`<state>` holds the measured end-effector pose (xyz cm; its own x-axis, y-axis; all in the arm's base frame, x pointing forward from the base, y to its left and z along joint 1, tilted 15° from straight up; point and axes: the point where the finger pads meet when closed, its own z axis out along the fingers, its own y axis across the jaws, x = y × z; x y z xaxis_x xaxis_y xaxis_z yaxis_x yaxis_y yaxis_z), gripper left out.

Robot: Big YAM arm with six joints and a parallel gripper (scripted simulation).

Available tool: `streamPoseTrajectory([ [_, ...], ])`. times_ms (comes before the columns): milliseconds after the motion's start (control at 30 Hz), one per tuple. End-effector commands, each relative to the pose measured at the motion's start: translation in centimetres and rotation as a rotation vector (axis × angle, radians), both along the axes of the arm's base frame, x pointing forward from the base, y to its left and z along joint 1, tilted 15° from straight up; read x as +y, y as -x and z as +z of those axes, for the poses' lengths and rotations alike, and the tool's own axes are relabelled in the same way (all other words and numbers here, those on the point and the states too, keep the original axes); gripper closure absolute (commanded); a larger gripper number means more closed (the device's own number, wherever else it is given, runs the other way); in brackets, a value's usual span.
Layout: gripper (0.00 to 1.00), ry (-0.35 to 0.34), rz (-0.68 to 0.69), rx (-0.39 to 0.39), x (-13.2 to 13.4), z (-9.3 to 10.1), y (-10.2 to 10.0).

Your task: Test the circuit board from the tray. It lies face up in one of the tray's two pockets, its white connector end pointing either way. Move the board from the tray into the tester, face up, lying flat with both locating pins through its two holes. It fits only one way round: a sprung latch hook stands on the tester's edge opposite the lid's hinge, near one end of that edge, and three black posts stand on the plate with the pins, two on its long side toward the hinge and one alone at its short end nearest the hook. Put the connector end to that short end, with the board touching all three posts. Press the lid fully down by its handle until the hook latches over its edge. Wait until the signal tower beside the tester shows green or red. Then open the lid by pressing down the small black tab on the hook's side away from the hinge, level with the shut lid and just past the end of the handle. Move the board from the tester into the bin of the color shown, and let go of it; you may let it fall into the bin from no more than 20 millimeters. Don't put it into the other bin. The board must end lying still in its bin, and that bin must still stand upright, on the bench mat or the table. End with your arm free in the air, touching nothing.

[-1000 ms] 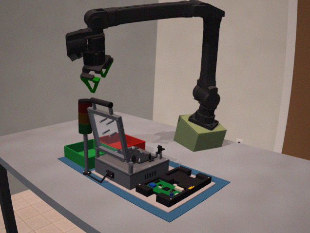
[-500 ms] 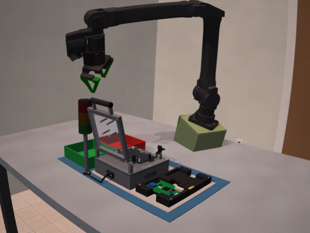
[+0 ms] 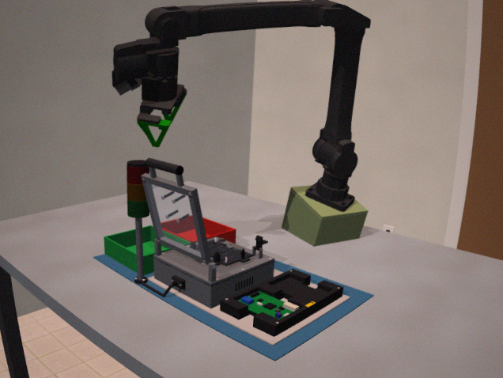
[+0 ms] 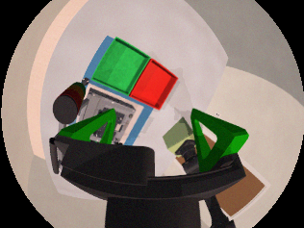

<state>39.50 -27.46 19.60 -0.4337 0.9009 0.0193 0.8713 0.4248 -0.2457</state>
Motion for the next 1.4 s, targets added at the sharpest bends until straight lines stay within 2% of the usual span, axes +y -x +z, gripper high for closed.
streamPoseTrajectory([
  [0, 0.00, 0.047, 0.087, -0.104, 0.0, 4.3, -2.3],
  [200, 0.00, 0.046, 0.290, -0.153, 2.8, 6.9, -3.8],
  [400, 0.00, 0.055, 0.569, -0.213, 7.0, 10.5, -5.3],
  [467, 0.00, 0.055, 0.569, -0.213, 7.0, 10.5, -5.3],
  [633, 0.00, 0.077, 0.847, -0.268, 11.2, 14.0, -6.2],
  [667, 0.00, 0.077, 0.847, -0.268, 11.2, 14.0, -6.2],
  [767, 0.00, 0.097, 1.025, -0.298, 14.0, 16.3, -6.4],
  [800, 0.00, 0.098, 1.028, -0.300, 14.0, 16.3, -6.4],
  [833, 0.00, 0.107, 1.090, -0.310, 15.0, 17.1, -6.4],
  [867, 0.00, 0.096, 1.143, -0.309, 15.6, 17.1, -6.5],
  [900, 0.00, 0.074, 1.143, -0.287, 15.4, 15.7, -7.1],
  [933, 0.00, 0.056, 1.196, -0.281, 16.0, 15.3, -7.4],
  [967, 0.00, 0.045, 1.242, -0.280, 16.2, 15.2, -7.4],
  [1033, 0.00, 0.045, 1.242, -0.280, 16.2, 15.2, -7.4],
  [1067, 0.00, 0.004, 1.274, -0.252, 16.0, 14.1, -6.5],
  [1133, 0.00, -0.057, 1.405, -0.227, 18.6, 12.2, -6.2],
  [1167, 0.00, -0.062, 1.458, -0.234, 19.2, 12.4, -6.2],
  [1200, 0.00, -0.042, 1.460, -0.250, 19.3, 13.5, -5.7],
  [1367, 0.00, -0.078, 1.668, -0.264, 21.5, 13.4, -5.8],
])
